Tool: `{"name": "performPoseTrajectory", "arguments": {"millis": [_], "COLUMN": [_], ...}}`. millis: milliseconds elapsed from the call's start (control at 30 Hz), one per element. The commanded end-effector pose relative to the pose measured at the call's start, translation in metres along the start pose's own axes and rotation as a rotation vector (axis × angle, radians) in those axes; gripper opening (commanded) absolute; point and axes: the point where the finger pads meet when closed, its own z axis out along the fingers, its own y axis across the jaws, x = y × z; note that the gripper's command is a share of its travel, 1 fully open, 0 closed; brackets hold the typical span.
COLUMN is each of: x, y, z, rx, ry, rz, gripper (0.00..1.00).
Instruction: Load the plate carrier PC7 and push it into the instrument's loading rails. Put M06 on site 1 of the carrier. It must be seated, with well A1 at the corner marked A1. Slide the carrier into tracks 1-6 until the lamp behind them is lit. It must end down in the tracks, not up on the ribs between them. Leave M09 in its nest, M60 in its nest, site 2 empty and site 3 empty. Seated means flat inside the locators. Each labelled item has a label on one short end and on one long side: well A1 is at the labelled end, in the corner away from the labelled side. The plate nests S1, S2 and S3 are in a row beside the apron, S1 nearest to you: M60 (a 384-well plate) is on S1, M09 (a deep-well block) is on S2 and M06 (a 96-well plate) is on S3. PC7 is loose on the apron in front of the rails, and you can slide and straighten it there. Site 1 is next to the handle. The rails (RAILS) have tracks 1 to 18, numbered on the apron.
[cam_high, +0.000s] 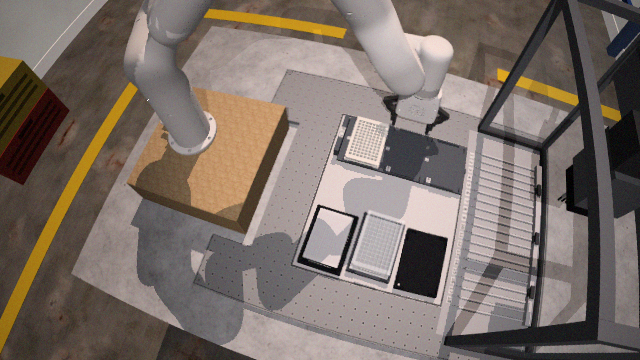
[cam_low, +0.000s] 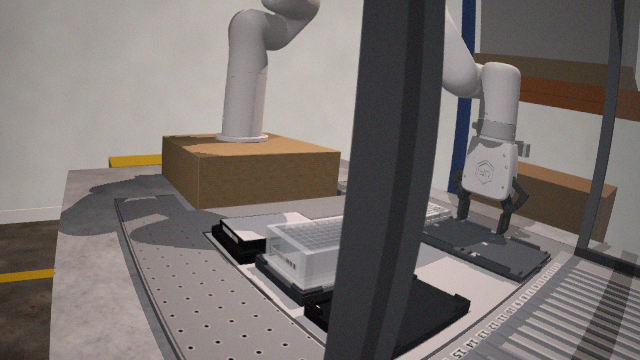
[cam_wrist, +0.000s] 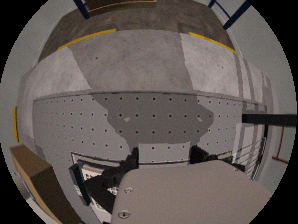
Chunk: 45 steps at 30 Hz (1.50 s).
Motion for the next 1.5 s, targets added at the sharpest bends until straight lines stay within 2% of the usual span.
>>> {"name": "performPoseTrajectory", "arguments": {"millis": [0,867,1467], "x": [0.003,0.014,0.014], "y": [0.002,0.002,0.001], "z": [-0.002,-0.002,-0.028], "rx": [-0.004,-0.004,-0.004], "ry": [0.002,0.002,0.002], "rz": [0.000,0.000,0.000], "gripper": [1.00,1.00,1.00]}}
